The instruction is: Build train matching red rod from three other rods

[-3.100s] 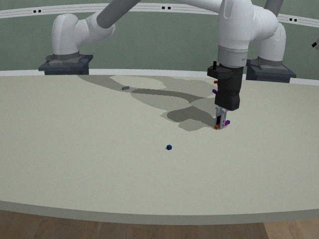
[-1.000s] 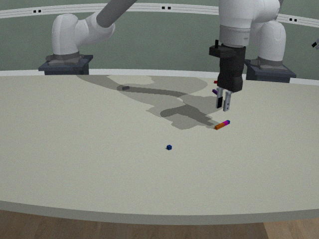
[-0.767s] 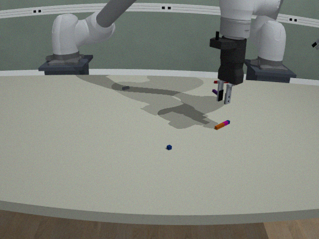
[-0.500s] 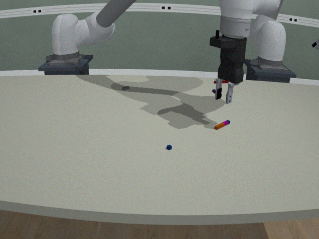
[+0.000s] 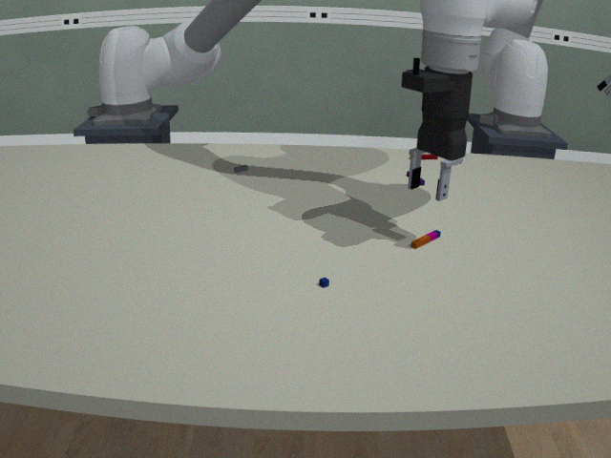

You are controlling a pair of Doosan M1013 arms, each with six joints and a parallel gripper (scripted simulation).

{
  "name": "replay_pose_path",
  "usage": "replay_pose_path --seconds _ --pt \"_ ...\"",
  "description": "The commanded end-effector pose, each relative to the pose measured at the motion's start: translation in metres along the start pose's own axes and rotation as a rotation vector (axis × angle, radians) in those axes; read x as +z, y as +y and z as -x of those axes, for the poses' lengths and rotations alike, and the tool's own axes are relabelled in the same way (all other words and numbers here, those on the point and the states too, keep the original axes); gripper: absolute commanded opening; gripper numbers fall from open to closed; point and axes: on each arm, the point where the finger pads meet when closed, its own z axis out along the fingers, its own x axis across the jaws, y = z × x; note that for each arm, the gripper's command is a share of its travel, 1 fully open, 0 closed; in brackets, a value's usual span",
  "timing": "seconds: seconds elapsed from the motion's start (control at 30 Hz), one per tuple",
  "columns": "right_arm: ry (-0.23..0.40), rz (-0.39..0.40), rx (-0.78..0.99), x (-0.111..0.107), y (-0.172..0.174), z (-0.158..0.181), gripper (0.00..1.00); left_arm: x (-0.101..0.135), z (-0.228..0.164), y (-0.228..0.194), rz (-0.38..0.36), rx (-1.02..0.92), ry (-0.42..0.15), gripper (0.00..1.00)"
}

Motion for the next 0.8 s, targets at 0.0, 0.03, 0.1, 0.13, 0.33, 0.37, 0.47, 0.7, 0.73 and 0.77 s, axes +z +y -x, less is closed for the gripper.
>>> replay_pose_path --seconds 0.0,0.03,0.1,0.13,0.33,0.37,0.47,0.7,0.73,0.77 --pt "0.002 -0.006 0.002 -0.002 0.001 -0.001 1.0 0.002 0.0 -0.004 -0.006 0.001 -0.007 1.0" --pt "0.002 -0.006 0.002 -0.002 0.001 -0.001 1.0 0.002 0.0 -0.004 -0.006 0.001 -0.007 1.0" --pt "0.002 -0.006 0.002 -0.002 0.001 -0.001 1.0 0.002 0.0 -0.004 -0.006 0.001 -0.007 1.0" --pt "0.002 -0.006 0.002 -0.004 0.001 -0.001 1.0 0.002 0.0 -0.004 -0.006 0.001 -0.007 1.0" --pt "-0.003 -0.006 0.002 -0.024 0.001 0.0 1.0 0.002 0.0 -0.004 -0.006 0.001 -0.007 1.0" --pt "-0.003 -0.006 0.002 -0.029 0.001 0.0 1.0 0.002 0.0 -0.004 -0.006 0.001 -0.007 1.0" --pt "-0.003 -0.006 0.002 -0.045 0.001 0.0 1.0 0.002 0.0 -0.004 -0.006 0.001 -0.007 1.0" --pt "-0.001 -0.006 0.002 -0.07 0.001 0.0 1.0 0.002 0.0 -0.004 -0.006 0.001 -0.007 1.0" --pt "-0.001 -0.006 0.002 -0.074 0.001 0.0 1.0 0.002 0.0 -0.004 -0.006 0.001 -0.007 1.0" --pt "-0.001 -0.006 0.002 -0.078 0.001 0.0 1.0 0.002 0.0 -0.004 -0.006 0.001 -0.007 1.0"
